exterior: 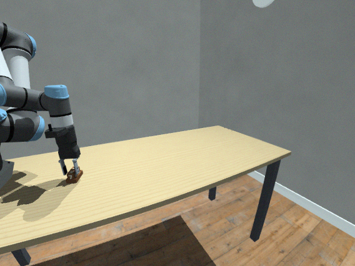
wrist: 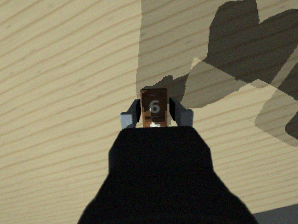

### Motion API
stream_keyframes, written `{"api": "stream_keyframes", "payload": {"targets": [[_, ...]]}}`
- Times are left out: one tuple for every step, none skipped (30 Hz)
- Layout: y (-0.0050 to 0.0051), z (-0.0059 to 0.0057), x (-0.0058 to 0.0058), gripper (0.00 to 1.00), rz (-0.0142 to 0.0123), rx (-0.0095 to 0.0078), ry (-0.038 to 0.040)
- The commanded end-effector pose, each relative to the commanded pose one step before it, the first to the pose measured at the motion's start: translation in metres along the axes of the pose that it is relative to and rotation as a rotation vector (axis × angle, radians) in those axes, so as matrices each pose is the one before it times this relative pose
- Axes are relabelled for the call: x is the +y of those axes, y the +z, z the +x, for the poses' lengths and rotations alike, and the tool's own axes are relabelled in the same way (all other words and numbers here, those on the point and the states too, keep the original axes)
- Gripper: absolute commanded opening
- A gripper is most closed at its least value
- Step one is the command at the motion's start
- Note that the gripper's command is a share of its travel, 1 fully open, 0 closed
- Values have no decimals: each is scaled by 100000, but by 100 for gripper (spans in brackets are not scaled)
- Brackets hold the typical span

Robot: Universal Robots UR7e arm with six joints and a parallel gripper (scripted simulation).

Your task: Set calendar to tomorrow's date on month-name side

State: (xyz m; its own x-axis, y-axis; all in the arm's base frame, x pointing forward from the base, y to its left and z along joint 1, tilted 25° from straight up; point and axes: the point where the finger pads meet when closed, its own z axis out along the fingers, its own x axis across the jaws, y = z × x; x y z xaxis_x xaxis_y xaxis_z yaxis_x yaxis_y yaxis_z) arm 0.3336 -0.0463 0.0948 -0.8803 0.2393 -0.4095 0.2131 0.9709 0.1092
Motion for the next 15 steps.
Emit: {"api": "stream_keyframes", "payload": {"targets": [[828, -93, -19, 87, 208, -54, -6], [107, -1, -1, 87, 0, 0, 0], [91, 0, 0, 87, 0, 0, 0], [75, 0, 0, 87, 0, 0, 0], [58, 0, 0, 87, 0, 0, 0], [42, 0, 0, 87, 0, 0, 0], [28, 0, 0, 87, 0, 0, 0], [15, 0, 0, 87, 0, 0, 0], [6, 0, 0, 87, 0, 0, 0], [1, 0, 0, 87, 0, 0, 0], [0, 0, 0, 87, 0, 0, 0], [0, 0, 0, 87, 0, 0, 0], [0, 0, 0, 87, 0, 0, 0], [0, 0, 0, 87, 0, 0, 0], [0, 0, 0, 87, 0, 0, 0]]}}
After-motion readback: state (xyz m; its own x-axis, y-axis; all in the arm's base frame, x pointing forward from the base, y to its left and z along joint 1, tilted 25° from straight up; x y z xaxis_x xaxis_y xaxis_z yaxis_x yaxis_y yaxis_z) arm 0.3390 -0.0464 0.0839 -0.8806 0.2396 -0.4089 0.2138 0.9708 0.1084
